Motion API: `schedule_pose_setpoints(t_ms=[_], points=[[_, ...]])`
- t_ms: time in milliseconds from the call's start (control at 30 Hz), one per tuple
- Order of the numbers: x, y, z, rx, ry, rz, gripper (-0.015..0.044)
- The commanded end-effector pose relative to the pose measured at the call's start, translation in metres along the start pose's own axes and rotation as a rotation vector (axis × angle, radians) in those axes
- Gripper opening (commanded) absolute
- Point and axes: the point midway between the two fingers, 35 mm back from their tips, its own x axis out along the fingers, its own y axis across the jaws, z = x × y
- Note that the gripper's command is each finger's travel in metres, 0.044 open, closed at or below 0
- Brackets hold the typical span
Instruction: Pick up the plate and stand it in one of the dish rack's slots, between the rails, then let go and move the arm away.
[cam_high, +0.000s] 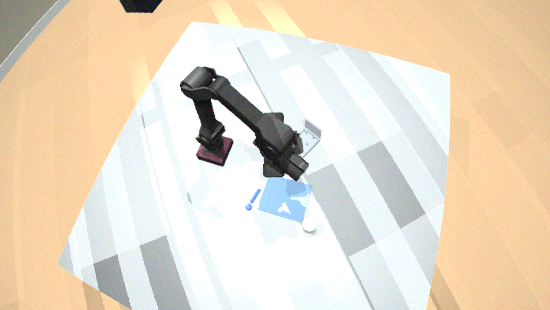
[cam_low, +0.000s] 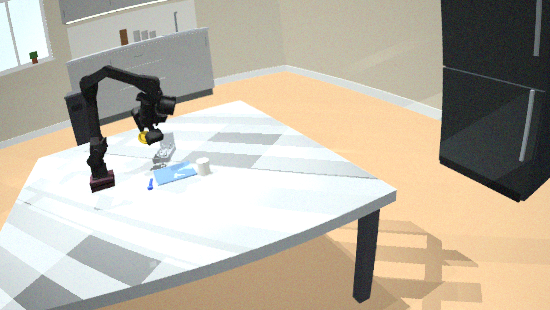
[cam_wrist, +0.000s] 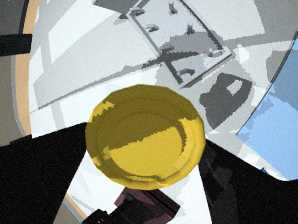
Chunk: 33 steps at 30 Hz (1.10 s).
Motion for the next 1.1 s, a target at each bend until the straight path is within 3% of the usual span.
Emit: schedule_pose_setpoints(t_ms=[0, 567, 1067], points=[[0.006, -0.001, -0.001, -0.071, -0.021, 0.06, 0.0], [0.02, -0.008, -0.001, -0.383, -0.208, 0.26, 0.0], [0.025, -0.016, 0.001, -0.629, -0.473, 0.33, 0.0]])
